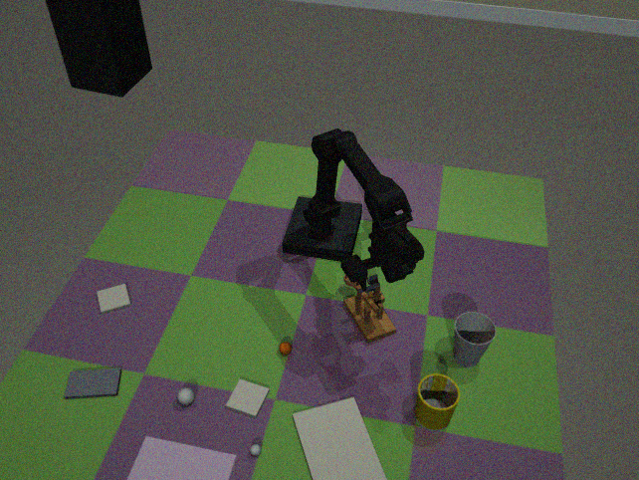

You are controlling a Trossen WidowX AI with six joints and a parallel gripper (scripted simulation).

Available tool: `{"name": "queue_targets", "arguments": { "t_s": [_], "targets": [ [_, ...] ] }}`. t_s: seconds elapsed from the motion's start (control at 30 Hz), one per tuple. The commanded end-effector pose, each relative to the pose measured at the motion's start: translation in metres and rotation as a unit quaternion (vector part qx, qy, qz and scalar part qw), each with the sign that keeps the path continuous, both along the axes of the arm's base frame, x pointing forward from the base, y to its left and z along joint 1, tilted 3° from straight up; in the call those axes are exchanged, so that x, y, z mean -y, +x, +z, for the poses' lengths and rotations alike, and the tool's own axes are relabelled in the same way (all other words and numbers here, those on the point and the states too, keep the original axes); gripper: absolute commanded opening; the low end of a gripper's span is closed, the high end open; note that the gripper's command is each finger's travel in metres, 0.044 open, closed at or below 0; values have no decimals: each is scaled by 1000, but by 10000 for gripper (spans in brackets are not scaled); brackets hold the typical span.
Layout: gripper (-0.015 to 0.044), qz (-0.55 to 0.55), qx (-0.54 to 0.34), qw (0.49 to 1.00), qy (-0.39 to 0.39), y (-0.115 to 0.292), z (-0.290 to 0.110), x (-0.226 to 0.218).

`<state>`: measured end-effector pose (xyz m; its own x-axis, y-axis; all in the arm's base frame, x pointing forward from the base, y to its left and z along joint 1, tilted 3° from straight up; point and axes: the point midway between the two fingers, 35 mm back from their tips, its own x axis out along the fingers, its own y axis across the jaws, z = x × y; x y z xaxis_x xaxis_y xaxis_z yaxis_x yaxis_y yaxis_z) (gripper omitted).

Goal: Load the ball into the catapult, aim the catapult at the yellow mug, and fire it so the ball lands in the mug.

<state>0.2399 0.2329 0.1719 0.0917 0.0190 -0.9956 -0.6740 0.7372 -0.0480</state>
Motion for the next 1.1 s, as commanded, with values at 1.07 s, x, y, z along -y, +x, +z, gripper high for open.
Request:
{"name": "queue_targets", "arguments": {
  "t_s": [1.07],
  "targets": [
    [300, -308, -6, 951, 4, 150, -107, 195]
  ]
}}
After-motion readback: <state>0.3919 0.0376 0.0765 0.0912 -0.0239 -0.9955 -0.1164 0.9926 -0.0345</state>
